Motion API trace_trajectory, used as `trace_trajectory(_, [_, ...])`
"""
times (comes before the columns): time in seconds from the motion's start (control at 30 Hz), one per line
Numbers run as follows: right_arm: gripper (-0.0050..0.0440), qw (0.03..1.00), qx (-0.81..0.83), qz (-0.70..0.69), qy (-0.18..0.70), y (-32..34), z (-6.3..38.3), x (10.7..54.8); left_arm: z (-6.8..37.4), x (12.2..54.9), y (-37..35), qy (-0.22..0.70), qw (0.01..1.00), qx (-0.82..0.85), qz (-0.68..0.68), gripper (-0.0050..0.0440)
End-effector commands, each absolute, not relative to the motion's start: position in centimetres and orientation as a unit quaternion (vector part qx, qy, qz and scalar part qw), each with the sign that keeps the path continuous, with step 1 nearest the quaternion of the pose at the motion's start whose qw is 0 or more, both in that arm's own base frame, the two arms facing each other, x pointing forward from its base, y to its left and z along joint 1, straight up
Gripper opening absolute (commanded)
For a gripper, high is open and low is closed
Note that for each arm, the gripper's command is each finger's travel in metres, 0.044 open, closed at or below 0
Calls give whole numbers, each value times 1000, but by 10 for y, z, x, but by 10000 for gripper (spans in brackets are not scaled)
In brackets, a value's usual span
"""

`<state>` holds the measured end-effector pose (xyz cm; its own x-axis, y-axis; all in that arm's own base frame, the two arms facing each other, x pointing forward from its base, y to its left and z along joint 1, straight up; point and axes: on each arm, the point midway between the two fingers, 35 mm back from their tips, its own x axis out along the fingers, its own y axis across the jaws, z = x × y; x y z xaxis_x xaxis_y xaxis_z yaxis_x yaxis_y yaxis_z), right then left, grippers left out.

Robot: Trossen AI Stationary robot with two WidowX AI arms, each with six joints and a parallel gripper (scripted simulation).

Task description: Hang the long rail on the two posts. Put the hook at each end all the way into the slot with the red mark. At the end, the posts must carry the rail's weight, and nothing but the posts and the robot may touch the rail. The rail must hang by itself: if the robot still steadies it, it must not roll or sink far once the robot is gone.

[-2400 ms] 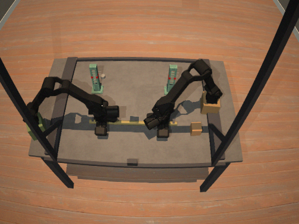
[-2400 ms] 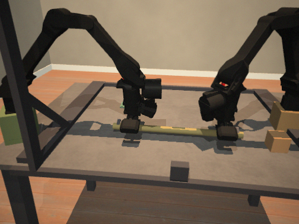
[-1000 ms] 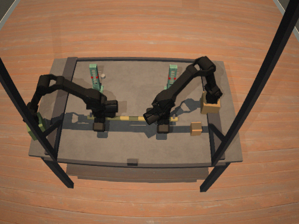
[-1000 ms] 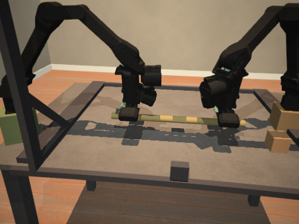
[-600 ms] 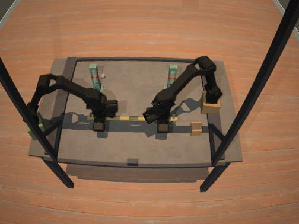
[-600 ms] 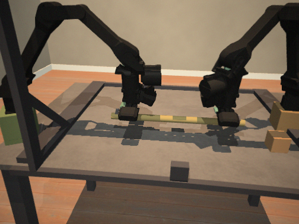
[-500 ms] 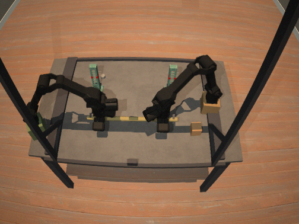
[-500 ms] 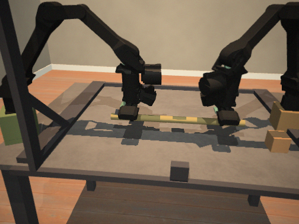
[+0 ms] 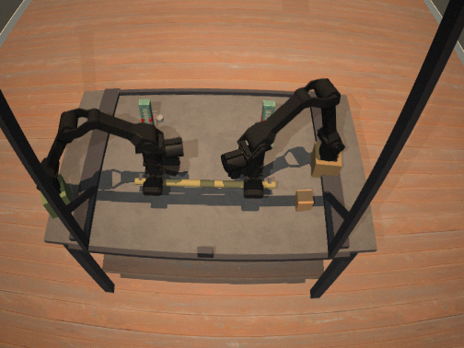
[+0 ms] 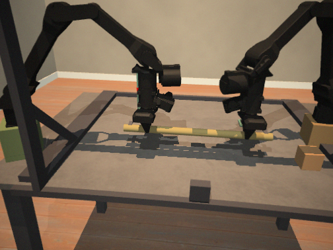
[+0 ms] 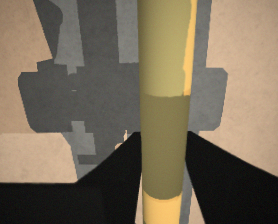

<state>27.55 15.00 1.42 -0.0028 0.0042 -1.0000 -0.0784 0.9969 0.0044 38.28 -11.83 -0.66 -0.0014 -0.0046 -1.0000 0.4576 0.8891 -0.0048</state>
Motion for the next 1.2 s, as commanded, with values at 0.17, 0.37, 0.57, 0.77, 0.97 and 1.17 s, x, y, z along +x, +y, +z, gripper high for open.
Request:
trace_trajectory(0.17, [-50, 710, 34, 92, 698, 146, 24, 276, 6, 391, -116, 687, 682, 111, -225, -50])
trace_trajectory(0.37, [-50, 705, 63, 121, 695, 143, 24, 276, 6, 393, -114, 691, 672, 82, -253, -50])
trace_trajectory(0.57, [-50, 701, 86, 145, 693, 141, 23, 276, 6, 394, -112, 694, 664, 61, -274, -50])
trace_trajectory(0.77, [-50, 698, 101, 160, 691, 140, 23, 276, 6, 395, -111, 695, 656, 43, -291, -50])
trace_trajectory(0.97, [-50, 698, 101, 160, 691, 140, 23, 276, 6, 395, -111, 695, 656, 43, -291, -50])
trace_trajectory(1.17, [-50, 698, 101, 160, 691, 140, 23, 276, 6, 395, -111, 695, 656, 43, -291, -50])
